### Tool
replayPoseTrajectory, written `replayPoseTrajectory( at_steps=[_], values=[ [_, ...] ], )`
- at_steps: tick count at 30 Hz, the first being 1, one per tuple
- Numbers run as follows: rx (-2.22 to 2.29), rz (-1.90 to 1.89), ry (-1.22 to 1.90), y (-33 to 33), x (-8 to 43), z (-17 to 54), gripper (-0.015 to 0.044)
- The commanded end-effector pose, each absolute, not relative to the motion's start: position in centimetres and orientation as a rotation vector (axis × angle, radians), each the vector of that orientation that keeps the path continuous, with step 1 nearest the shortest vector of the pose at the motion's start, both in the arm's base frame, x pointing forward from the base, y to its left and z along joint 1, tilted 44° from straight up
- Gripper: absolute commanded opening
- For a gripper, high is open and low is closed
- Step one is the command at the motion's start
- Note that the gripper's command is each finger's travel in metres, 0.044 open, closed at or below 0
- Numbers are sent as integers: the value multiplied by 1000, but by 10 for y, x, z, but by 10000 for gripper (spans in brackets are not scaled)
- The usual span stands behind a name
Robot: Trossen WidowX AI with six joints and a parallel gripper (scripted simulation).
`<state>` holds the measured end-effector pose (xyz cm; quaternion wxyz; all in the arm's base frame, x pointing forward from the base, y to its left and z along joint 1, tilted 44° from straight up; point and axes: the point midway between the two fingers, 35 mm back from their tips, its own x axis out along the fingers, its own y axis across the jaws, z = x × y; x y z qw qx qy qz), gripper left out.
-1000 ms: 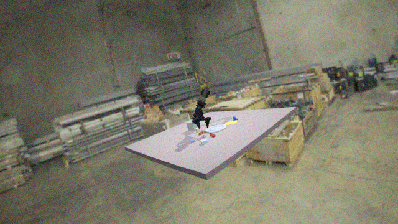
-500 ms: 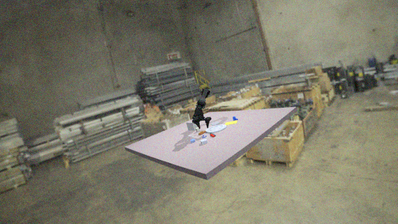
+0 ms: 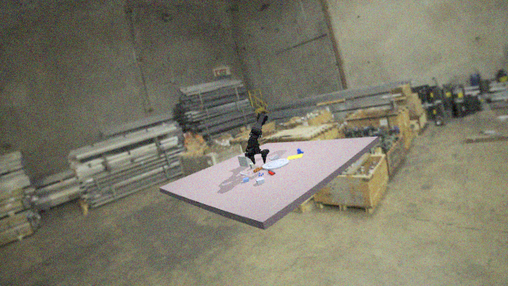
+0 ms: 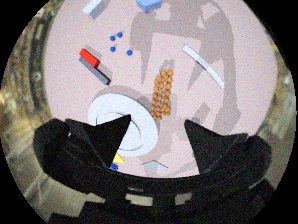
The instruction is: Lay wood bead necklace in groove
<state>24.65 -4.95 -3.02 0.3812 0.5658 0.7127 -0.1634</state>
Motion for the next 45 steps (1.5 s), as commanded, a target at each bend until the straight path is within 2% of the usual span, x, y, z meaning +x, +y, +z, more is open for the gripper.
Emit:
replayPoseTrajectory(
  at_steps=[1, 6, 40, 45],
  values=[
    [1437, -419, 1817, -70, 249, -41, 310],
    [1433, -414, 1816, -87, 250, -50, 310],
    [1434, -412, 1817, -59, 247, -79, 310],
    [1425, -412, 1814, -61, 248, -78, 179]
  ],
)
